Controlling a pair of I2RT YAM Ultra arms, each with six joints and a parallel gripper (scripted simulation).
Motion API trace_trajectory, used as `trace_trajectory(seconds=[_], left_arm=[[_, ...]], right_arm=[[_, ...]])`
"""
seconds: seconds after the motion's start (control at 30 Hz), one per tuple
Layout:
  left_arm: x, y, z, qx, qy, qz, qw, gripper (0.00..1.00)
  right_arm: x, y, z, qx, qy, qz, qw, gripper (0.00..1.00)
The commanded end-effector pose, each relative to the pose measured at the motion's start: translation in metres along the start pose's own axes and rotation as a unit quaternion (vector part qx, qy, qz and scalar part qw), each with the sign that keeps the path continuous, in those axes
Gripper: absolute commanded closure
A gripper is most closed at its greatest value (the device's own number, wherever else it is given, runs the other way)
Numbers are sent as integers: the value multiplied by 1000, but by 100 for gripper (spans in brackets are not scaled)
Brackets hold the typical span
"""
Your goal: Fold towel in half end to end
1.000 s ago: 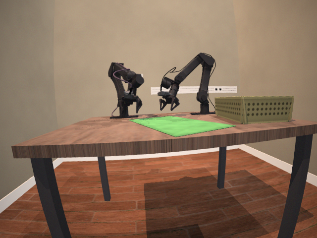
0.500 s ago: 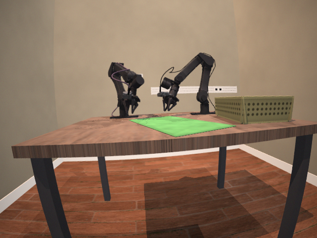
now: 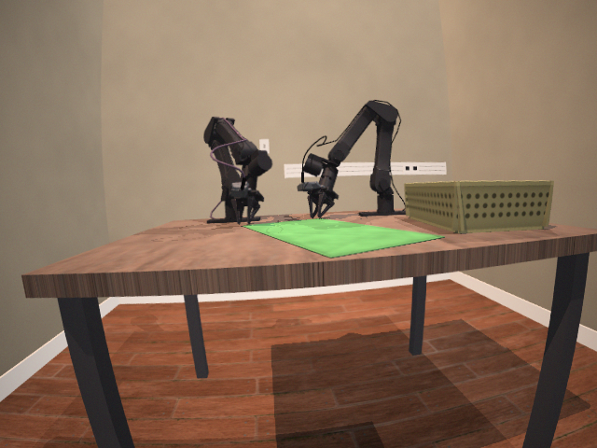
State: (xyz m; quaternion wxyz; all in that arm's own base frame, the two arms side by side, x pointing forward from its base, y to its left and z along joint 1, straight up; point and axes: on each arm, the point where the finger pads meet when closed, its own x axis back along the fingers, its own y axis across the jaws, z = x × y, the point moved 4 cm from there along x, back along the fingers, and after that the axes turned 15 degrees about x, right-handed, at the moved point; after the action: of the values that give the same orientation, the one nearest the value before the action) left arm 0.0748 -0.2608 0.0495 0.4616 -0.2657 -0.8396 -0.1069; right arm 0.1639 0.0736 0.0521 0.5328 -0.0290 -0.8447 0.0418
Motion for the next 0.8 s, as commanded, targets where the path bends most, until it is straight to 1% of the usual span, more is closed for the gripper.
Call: trace_trajectory(seconds=[0.0, 0.07, 0.1, 0.17, 0.2, 0.23, 0.27, 0.37, 0.43, 0.47, 0.77], left_arm=[[-11, 1, 4, 5, 0, 10, 1000, 66], [-11, 1, 4, 5, 0, 10, 1000, 66], [-10, 1, 4, 6, -1, 11, 1000, 66], [-7, -1, 2, 8, -5, 16, 1000, 66], [-11, -2, 7, 4, -10, 7, 1000, 66], [-11, -2, 7, 4, -10, 7, 1000, 66], [-6, -7, -2, 10, -15, 16, 1000, 66], [-10, -1, 1, 6, -19, 14, 1000, 66], [-7, -7, -3, 10, -19, 21, 1000, 66], [-13, -1, 5, 11, -15, 9, 1000, 66], [-10, -1, 2, 12, -18, 13, 1000, 66]], right_arm=[[-10, 4, -1, -7, -17, 1, 1000, 66], [-10, 4, -1, -7, -17, 1, 1000, 66], [-4, 9, -14, -13, -31, -9, 999, 66], [-4, 9, -14, -13, -31, -9, 999, 66], [-15, 1, -4, -10, -16, 5, 1000, 66], [-14, 2, -6, -11, -18, 3, 1000, 66], [-13, 2, -7, -12, -20, 2, 1000, 66], [-16, 1, -4, -10, -15, 4, 1000, 66], [-16, 1, -4, -10, -15, 4, 1000, 66], [-18, 0, -4, -10, -20, 4, 1000, 66], [-18, 1, -4, -10, -20, 1, 1000, 66]])
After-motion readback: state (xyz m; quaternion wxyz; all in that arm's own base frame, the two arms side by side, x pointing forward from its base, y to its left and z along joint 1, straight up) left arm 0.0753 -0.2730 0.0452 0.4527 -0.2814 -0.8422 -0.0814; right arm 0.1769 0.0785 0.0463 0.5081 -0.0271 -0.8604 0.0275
